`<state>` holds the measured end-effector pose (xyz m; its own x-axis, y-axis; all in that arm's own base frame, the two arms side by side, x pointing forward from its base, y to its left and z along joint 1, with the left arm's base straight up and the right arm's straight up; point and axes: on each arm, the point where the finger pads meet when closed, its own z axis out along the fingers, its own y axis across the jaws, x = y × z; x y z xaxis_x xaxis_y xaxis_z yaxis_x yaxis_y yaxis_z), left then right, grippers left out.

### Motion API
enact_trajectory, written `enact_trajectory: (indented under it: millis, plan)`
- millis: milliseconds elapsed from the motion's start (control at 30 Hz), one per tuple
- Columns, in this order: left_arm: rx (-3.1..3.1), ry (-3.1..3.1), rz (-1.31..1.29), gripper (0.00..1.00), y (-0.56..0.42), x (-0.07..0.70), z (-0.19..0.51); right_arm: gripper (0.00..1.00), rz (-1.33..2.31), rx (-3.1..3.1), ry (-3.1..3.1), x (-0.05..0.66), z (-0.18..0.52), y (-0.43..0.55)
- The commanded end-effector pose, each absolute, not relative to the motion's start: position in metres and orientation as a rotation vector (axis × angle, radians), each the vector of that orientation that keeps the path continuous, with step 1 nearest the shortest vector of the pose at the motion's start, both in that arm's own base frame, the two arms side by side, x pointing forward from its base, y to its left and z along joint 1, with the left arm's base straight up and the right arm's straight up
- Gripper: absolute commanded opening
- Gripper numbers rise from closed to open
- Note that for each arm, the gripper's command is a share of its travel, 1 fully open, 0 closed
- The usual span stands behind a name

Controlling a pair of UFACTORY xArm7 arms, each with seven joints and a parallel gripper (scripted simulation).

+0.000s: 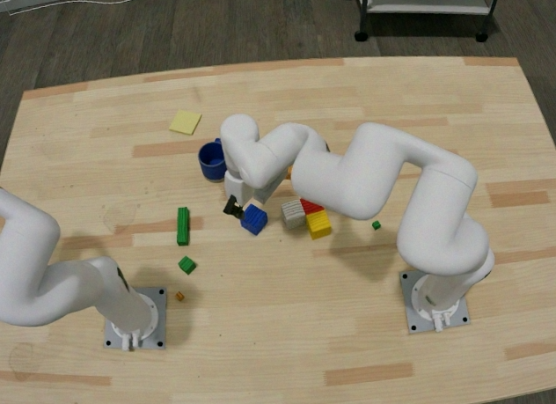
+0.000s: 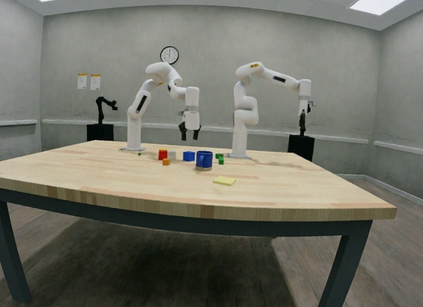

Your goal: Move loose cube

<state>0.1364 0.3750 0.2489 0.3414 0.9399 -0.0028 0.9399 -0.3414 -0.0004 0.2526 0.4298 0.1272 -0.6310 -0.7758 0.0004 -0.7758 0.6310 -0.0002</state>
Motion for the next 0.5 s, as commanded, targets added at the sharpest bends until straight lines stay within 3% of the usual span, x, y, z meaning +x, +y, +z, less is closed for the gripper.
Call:
enact_trajectory:
  millis: [0,467]
  plan:
    - [2.527,1.866,0.000,1.00,0.382,0.118,0.250,1.00,-0.002,1.350,-2.839,0.253,0.128,0.430]
    - [2.416,2.008,0.000,1.00,0.393,0.073,0.250,1.00,-0.002,1.350,-2.839,0.253,0.128,0.430]
